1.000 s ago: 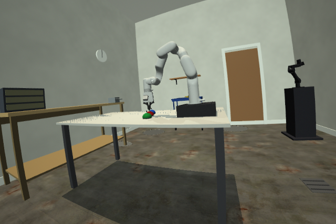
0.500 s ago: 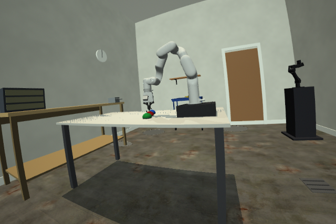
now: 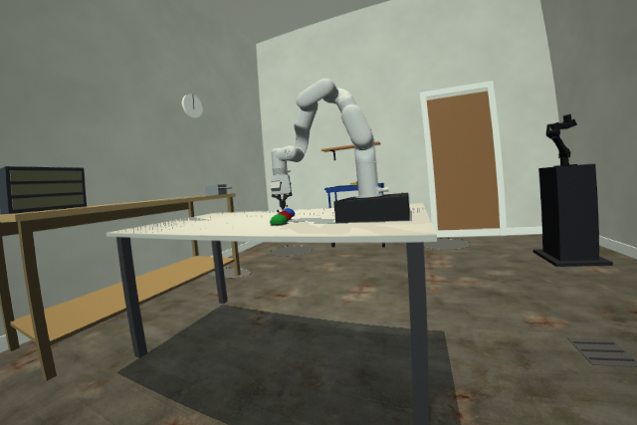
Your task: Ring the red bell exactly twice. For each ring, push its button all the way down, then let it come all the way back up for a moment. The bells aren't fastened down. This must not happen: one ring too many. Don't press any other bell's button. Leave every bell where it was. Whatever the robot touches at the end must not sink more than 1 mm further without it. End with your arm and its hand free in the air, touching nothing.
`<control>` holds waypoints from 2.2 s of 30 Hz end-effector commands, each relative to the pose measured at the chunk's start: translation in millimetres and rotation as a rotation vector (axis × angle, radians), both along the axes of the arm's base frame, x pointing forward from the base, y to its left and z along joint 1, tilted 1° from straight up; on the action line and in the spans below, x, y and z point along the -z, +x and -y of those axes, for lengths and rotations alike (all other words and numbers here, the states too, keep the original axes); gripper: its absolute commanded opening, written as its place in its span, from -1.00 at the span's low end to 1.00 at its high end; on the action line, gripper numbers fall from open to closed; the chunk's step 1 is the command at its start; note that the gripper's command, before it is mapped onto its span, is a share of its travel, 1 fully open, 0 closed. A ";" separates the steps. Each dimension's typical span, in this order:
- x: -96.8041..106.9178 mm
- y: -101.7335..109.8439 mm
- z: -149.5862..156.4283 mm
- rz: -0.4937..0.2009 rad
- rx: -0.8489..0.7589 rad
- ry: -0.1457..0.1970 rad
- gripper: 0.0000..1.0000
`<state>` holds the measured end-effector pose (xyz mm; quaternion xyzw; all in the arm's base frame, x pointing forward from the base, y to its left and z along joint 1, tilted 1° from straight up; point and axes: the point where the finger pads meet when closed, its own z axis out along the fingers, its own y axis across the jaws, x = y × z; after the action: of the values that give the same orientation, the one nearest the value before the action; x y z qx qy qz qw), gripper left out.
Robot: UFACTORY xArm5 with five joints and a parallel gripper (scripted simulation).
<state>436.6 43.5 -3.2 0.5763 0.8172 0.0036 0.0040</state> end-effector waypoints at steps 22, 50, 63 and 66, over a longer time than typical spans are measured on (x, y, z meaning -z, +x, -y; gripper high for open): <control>-1.6 0.4 0.0 0.000 0.000 0.000 -1.00; -6.0 0.4 -0.4 0.000 0.000 0.000 -1.00; -6.4 0.4 -0.4 0.000 0.000 0.000 -1.00; -6.4 0.4 -0.4 0.000 0.000 0.000 -1.00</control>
<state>435.6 43.7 2.0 0.5765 0.8171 0.0025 0.0029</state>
